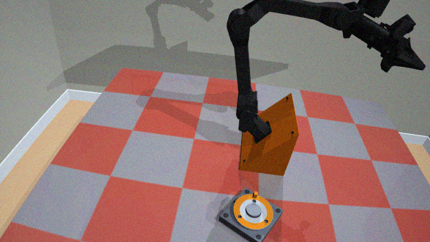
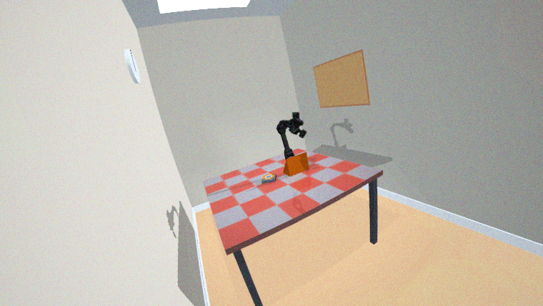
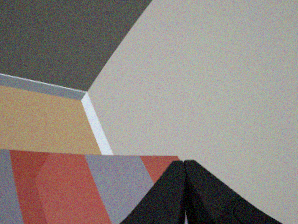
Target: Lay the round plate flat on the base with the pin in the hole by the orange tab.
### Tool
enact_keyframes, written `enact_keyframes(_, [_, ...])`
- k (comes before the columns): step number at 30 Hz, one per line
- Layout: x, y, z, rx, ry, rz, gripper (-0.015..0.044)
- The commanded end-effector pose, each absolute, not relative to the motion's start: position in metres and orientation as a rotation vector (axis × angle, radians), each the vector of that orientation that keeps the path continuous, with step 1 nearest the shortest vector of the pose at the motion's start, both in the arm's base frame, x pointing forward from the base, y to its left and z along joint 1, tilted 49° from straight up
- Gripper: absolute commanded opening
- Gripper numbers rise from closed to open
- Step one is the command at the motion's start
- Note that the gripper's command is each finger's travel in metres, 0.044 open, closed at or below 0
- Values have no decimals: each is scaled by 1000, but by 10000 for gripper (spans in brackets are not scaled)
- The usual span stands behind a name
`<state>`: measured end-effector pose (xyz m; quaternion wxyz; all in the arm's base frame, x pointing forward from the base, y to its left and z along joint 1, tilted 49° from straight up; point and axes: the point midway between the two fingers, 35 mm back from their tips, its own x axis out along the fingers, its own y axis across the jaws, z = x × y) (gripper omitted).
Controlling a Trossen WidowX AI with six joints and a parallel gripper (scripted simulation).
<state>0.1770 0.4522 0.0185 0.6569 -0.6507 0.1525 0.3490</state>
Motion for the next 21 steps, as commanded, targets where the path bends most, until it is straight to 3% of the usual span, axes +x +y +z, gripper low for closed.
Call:
enact_keyframes(1, [210, 413, 15, -1403, 508, 690, 0])
enact_keyframes(5, [257, 331, 8, -1269, 780, 469, 0])
enact_keyframes(11, [284, 228, 6, -1083, 1059, 163, 0])
enact_keyframes(21, [253, 43, 27, -677, 1453, -545, 0])
